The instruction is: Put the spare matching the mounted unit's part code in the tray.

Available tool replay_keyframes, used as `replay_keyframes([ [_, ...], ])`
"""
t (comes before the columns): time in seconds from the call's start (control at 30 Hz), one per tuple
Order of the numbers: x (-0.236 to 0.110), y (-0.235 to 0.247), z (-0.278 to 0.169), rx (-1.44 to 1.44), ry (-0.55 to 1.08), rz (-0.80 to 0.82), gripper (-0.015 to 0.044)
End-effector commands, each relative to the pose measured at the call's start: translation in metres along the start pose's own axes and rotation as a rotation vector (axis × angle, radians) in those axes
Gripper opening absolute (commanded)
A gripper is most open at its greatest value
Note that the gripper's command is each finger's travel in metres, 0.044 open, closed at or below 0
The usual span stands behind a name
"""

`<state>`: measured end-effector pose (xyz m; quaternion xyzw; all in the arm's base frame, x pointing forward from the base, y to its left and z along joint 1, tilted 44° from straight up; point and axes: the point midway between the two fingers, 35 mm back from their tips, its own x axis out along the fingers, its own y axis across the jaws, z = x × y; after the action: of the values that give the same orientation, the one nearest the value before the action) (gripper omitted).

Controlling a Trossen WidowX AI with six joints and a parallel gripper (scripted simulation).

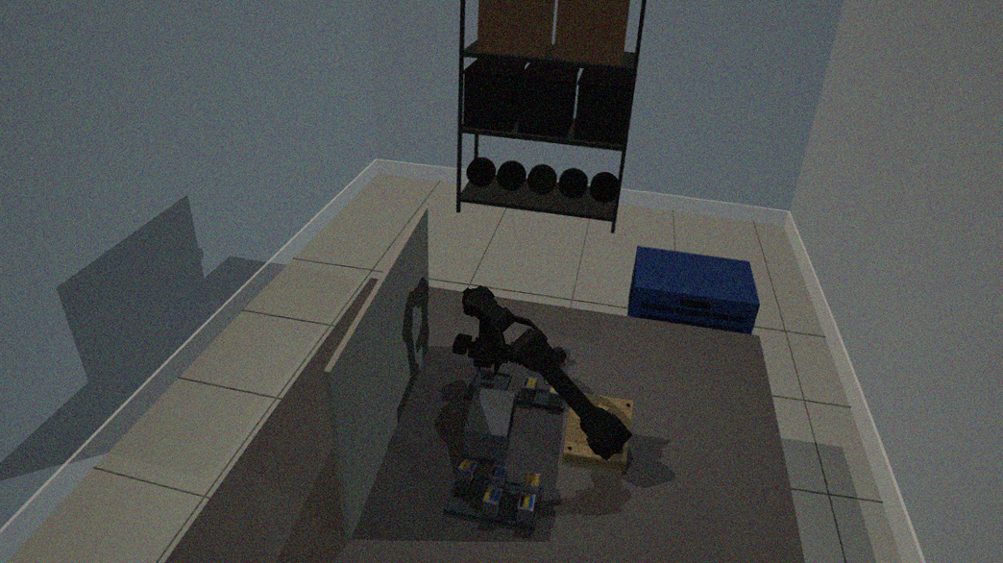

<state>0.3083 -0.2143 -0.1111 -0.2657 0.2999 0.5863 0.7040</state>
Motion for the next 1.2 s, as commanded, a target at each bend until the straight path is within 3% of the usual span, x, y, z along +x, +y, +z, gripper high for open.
replay_keyframes([
  [0.0,0.004,0.0,0.001,0.005,-0.006,-0.002,0.0],
  [1.0,0.025,0.003,0.004,0.004,-0.009,-0.002,0.0],
  [1.17,0.022,0.003,0.002,0.0,-0.002,0.0,0.0131],
])
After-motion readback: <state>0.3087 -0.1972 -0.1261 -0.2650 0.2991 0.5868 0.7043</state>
